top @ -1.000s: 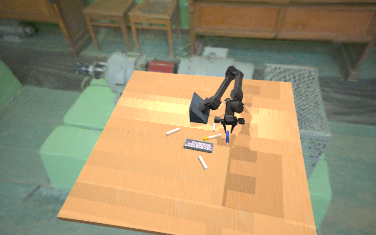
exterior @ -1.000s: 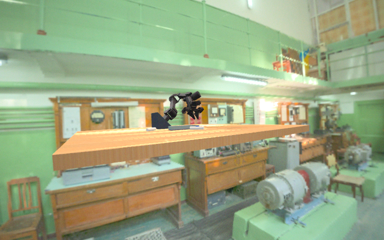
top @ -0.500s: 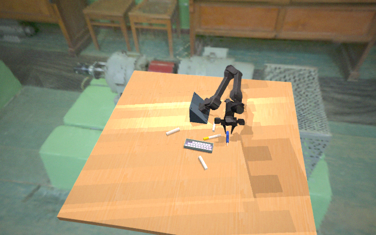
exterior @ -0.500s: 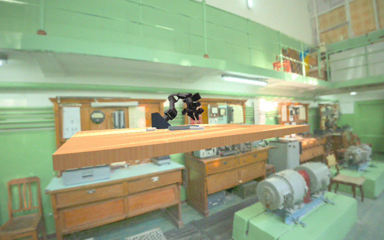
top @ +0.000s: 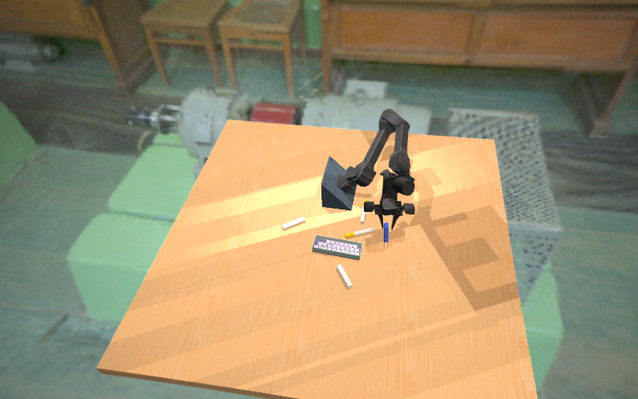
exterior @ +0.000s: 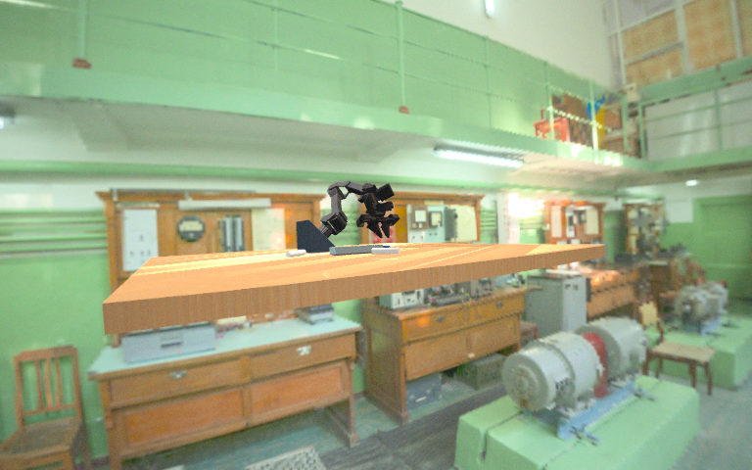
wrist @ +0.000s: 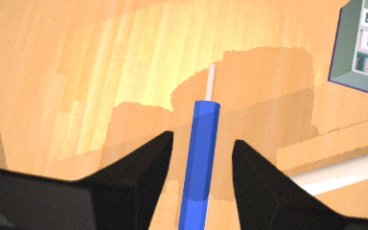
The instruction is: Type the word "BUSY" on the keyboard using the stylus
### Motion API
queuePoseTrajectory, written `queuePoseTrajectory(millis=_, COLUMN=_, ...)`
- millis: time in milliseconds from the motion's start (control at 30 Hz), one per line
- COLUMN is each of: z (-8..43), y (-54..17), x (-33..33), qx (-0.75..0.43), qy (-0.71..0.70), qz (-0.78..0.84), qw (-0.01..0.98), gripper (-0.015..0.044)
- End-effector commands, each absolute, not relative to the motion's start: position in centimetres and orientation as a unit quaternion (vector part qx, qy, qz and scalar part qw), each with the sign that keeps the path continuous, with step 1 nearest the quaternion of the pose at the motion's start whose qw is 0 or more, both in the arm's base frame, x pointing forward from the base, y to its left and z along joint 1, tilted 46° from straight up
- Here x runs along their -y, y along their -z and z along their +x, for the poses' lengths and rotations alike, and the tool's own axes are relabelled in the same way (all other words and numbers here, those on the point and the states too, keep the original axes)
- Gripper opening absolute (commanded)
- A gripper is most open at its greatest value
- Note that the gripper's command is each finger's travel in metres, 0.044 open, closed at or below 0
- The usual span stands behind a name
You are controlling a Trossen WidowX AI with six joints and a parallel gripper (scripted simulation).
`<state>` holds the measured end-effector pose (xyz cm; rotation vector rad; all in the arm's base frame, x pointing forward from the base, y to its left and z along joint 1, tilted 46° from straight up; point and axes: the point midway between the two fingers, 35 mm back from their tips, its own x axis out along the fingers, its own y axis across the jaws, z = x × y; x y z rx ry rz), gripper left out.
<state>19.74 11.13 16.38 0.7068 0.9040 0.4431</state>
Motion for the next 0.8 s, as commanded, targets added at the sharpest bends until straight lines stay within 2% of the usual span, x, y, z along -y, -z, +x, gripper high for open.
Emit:
queuePoseTrajectory(millis=0, z=19.7, y=-16.0, x=-11.3, qx=-0.426, qy=-0.205, qz=0.333, qw=0.816, gripper=0.015)
queuePoseTrajectory(millis=767, z=19.9, y=-15.1, x=-12.3, qx=-0.426, qy=-0.205, qz=0.334, qw=0.816, gripper=0.015)
